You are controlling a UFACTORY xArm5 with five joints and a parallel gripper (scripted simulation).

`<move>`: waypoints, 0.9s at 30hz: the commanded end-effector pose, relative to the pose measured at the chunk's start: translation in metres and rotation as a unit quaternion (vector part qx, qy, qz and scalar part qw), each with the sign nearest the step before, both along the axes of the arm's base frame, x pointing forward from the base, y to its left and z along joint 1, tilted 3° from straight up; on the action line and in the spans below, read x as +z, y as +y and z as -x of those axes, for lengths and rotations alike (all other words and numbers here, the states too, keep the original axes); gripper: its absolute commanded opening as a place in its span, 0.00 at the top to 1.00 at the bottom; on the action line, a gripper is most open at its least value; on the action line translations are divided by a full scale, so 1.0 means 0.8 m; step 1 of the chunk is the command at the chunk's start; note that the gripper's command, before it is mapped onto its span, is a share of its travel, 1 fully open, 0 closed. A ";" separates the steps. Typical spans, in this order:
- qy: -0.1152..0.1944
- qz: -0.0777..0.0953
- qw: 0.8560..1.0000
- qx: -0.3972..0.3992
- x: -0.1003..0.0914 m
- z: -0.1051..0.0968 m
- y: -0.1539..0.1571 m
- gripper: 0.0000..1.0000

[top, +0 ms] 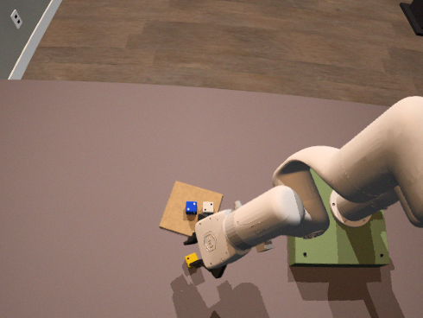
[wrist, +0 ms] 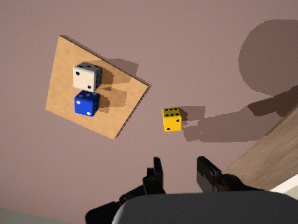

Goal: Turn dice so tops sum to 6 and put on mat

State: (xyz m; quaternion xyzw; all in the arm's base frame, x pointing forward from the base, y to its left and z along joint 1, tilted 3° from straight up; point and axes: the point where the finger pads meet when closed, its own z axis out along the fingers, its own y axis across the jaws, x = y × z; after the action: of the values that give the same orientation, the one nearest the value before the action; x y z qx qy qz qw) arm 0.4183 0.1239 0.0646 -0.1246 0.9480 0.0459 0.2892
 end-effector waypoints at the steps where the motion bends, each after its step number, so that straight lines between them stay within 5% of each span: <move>1: 0.075 0.024 0.997 0.002 0.002 -0.010 0.003 0.53; 5: 0.095 0.030 0.995 0.003 0.003 -0.013 0.004 0.53; 7: 0.133 0.042 0.990 0.005 0.006 -0.018 0.005 0.53; 17: 0.224 0.071 0.972 0.011 0.011 -0.030 0.008 0.53; 27: 0.270 0.085 0.959 0.015 0.015 -0.035 0.010 0.53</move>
State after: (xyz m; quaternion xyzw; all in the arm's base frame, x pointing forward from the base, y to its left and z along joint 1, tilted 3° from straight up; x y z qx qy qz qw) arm 0.4417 0.1303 0.0746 -0.1437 0.9885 0.0066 0.0457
